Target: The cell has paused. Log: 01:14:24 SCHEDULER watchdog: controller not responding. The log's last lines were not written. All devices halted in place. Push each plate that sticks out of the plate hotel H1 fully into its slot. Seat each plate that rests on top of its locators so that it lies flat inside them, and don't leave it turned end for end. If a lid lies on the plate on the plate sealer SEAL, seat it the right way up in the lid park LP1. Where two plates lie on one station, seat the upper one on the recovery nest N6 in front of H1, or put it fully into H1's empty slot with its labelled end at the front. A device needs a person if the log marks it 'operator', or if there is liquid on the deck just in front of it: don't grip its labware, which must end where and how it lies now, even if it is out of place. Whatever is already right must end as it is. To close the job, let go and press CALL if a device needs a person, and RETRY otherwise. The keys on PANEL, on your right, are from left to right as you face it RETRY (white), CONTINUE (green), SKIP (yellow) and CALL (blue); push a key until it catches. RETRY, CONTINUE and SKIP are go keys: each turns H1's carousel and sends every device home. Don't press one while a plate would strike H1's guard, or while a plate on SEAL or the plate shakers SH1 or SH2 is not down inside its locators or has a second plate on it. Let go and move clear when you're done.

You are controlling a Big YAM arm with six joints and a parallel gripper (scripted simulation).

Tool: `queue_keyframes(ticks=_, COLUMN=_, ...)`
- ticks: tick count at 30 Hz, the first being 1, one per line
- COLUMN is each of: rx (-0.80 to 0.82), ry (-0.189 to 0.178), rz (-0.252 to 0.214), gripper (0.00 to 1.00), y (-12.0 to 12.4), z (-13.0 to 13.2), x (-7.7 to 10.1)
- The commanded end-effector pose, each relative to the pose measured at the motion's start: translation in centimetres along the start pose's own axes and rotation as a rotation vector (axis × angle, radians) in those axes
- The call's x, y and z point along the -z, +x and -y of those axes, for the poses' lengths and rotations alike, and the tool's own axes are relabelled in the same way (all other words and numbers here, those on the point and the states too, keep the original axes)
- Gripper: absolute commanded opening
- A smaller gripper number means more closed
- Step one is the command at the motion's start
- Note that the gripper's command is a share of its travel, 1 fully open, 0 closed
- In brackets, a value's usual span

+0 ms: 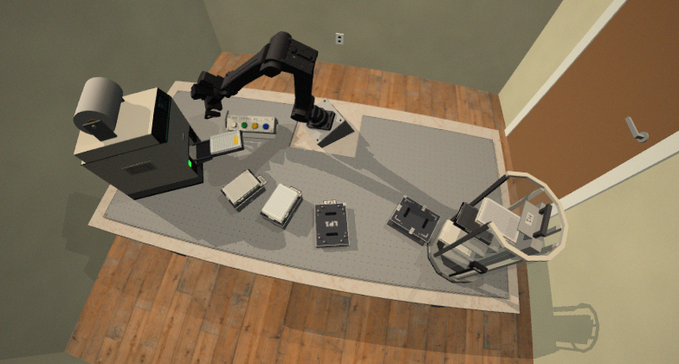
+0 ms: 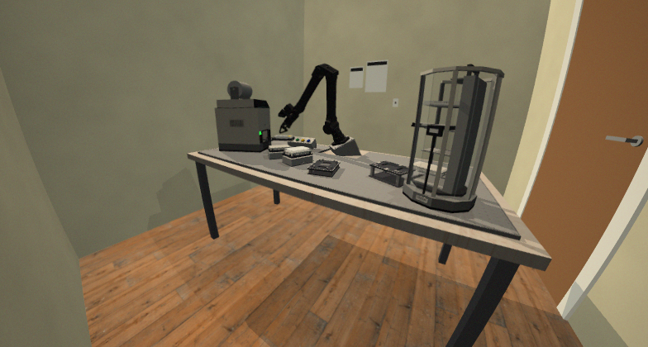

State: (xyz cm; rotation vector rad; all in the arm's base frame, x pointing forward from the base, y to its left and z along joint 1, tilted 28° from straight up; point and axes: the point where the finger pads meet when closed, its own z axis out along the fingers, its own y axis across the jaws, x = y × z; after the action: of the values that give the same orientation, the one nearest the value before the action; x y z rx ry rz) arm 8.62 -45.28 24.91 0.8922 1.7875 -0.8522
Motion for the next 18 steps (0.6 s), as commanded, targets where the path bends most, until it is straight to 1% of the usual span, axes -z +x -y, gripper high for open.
queue_keyframes(ticks=1, rx=0.003, ry=0.004, rz=0.008, gripper=1.0, y=-0.42, z=0.16, x=0.09)
queue_keyframes(ticks=17, rx=0.003, ry=0.004, rz=0.008, gripper=1.0, y=-0.42, z=0.16, x=0.09)
queue_keyframes(ticks=18, rx=0.009, ry=0.011, rz=0.021, gripper=1.0, y=-0.65, z=0.22, x=0.67)
